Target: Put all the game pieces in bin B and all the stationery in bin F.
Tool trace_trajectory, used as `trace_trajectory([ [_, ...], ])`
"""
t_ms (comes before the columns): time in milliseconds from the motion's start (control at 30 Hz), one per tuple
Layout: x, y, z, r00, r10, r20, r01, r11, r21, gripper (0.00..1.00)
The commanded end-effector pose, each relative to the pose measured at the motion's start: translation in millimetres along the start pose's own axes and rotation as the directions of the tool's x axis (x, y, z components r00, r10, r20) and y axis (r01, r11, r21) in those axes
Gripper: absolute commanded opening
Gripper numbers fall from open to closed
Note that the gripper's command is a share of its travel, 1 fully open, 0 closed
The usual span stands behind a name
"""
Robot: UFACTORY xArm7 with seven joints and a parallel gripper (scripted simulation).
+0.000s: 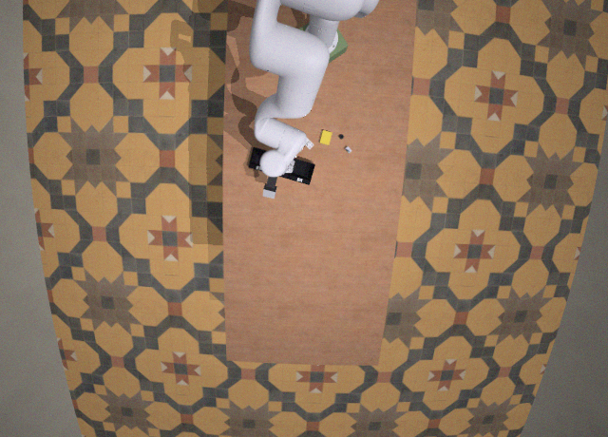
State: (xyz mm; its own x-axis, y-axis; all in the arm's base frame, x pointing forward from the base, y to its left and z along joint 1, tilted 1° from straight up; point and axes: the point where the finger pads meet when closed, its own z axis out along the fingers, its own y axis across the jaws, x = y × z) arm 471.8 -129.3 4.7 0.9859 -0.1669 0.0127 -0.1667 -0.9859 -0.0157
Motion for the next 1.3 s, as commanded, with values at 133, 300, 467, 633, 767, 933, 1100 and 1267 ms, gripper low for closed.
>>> trace_trajectory([
  [133, 2.8, 0.3, 16.8, 1.0, 0.0, -0.006, 0.0, 1.0, 0.0, 0.07],
  [300, 2.8, 0.3, 20.2, 1.0, 0.0, -0.006, 0.0, 1.0, 0.0, 0.07],
  [467, 2.8, 0.3, 20.2, 1.0, 0.0, -0.006, 0.0, 1.0, 0.0, 0.07],
  [633, 2.8, 0.3, 20.2, 1.0, 0.0, -0.006, 0.0, 1.0, 0.0, 0.07],
  [767, 2.8, 0.3, 20.2, 1.0, 0.0, -0.006, 0.0, 1.0, 0.0, 0.07],
  [933, 2.9, 0.3, 20.1, 1.0, 0.0, -0.007, 0.0, 1.0, 0.0, 0.07],
  [1100, 2.8, 0.3, 20.2, 1.0, 0.0, -0.006, 0.0, 1.0, 0.0, 0.07],
  [1267, 2.8, 0.3, 20.1, 1.0, 0.0, -0.007, 0.0, 1.0, 0.0, 0.07],
])
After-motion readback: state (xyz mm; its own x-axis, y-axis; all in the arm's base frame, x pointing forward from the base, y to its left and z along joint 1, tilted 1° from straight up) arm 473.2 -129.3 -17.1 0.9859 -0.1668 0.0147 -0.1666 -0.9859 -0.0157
